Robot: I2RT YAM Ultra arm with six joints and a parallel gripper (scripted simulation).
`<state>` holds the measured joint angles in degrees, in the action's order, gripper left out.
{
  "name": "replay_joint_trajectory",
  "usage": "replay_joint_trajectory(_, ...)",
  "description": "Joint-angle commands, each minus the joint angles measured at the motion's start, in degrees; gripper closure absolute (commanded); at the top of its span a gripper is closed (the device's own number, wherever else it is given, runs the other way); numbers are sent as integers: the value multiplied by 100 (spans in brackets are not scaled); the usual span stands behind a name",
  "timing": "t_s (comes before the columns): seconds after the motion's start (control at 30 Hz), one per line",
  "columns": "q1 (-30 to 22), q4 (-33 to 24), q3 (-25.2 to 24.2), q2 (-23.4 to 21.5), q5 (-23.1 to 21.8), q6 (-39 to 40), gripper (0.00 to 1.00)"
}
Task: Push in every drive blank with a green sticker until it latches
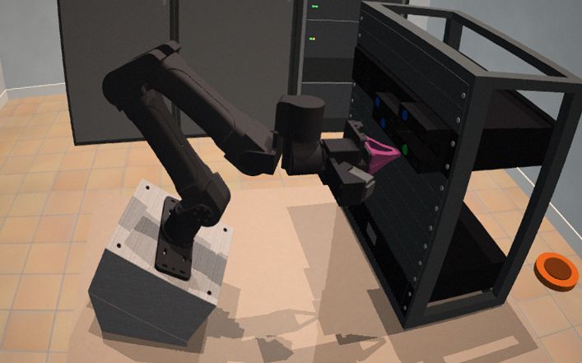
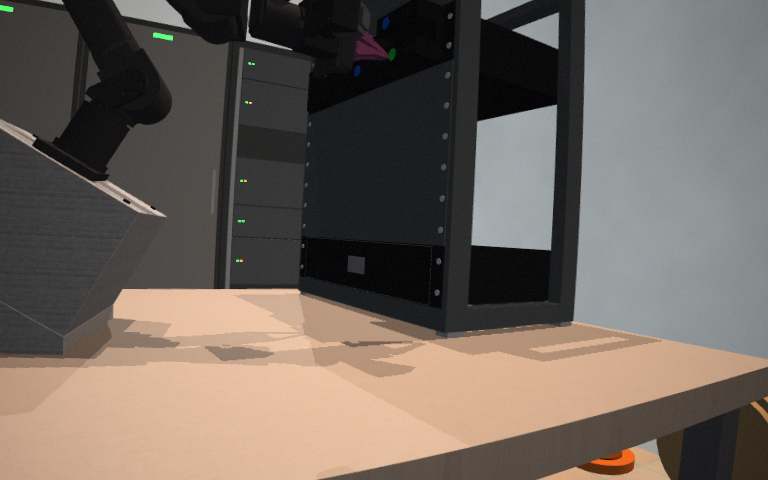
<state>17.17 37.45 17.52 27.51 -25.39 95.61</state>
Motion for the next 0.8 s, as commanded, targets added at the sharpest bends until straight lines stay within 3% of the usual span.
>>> replay_joint_trajectory(0.0, -97, 195, 174, 68, 302, -233, 100)
replay_joint_trajectory(0.77, -71, 59, 209, -48, 329, -259, 100)
